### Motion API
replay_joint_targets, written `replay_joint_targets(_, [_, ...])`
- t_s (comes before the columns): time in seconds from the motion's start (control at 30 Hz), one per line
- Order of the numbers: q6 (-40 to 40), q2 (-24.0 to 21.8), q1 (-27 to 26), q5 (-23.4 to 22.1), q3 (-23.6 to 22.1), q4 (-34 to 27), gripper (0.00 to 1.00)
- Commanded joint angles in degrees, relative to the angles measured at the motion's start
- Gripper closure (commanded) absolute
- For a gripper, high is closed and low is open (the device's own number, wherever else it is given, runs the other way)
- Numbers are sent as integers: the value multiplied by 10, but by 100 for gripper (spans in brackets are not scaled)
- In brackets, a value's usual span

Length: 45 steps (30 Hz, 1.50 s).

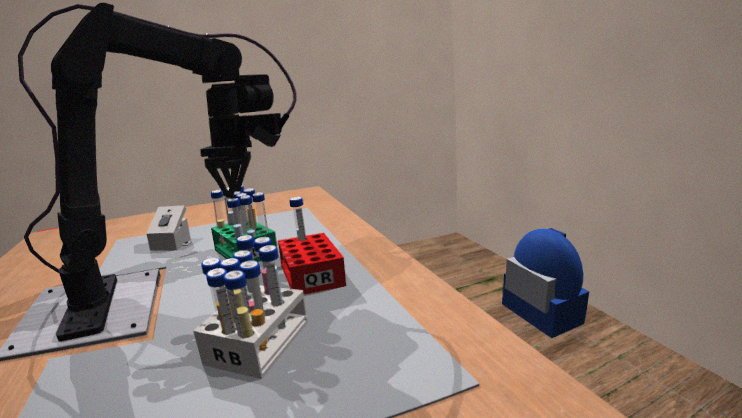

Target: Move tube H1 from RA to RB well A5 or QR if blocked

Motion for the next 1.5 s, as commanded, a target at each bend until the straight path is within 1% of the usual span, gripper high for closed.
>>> replay_joint_targets(0.0, [2, -18, 1, 5, -3, 13, 70])
replay_joint_targets(0.03, [2, -18, 2, 5, 0, 14, 70])
replay_joint_targets(0.1, [2, -17, 2, 5, -12, 16, 70])
replay_joint_targets(0.17, [2, -17, 2, 5, -15, 18, 70])
replay_joint_targets(0.2, [3, -18, 2, 5, -3, 19, 70])
replay_joint_targets(0.23, [3, -18, 3, 5, -3, 20, 70])
replay_joint_targets(0.3, [3, -17, 3, 5, -17, 22, 70])
replay_joint_targets(0.37, [3, -17, 3, 5, -8, 22, 70])
replay_joint_targets(0.53, [3, -17, 4, 5, -9, 23, 70])
replay_joint_targets(0.57, [3, -17, 4, 5, -9, 23, 100])
replay_joint_targets(1.43, [3, -17, 4, 5, -7, 22, 100])
replay_joint_targets(1.47, [3, -19, 4, 5, 7, 18, 100])
